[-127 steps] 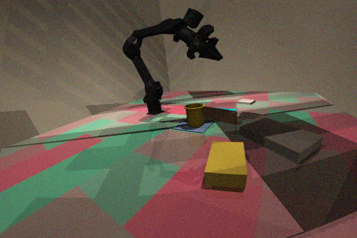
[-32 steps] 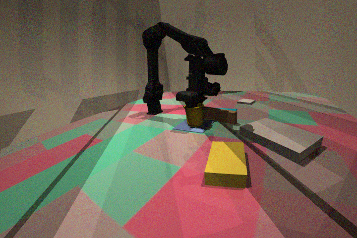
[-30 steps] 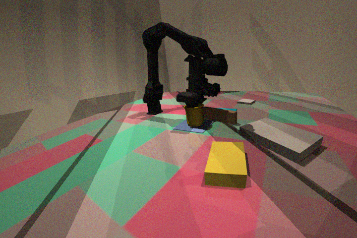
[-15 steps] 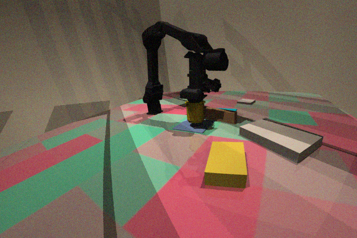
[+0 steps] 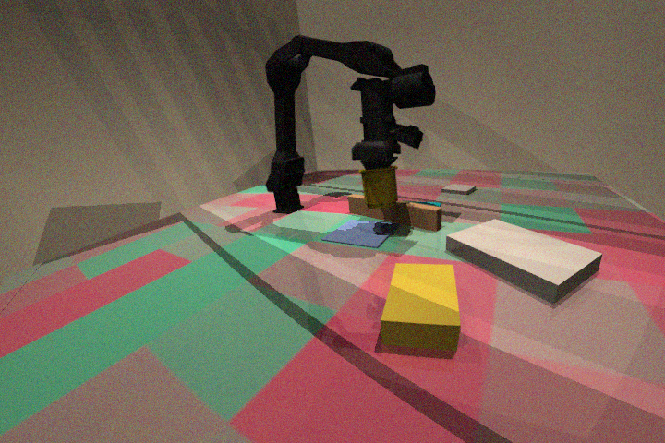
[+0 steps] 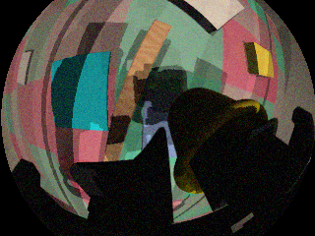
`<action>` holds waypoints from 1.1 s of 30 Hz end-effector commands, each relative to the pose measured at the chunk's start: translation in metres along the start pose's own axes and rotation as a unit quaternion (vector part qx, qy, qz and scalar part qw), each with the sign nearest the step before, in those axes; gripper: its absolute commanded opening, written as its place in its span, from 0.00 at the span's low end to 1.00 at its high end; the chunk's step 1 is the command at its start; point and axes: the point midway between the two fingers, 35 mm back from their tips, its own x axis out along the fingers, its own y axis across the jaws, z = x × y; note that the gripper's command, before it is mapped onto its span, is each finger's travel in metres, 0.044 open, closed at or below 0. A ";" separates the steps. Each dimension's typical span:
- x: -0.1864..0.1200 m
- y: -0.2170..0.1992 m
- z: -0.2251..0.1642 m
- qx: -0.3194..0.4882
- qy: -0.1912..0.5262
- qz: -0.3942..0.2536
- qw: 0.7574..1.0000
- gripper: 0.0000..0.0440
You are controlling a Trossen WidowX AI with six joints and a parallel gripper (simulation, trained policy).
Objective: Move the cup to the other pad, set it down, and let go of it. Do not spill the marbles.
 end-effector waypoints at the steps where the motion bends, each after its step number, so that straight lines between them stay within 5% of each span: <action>1: -0.008 0.005 0.009 -0.005 -0.010 -0.001 1.000 0.03; 33: -0.023 0.104 0.072 -0.064 -0.081 -0.001 0.995 0.00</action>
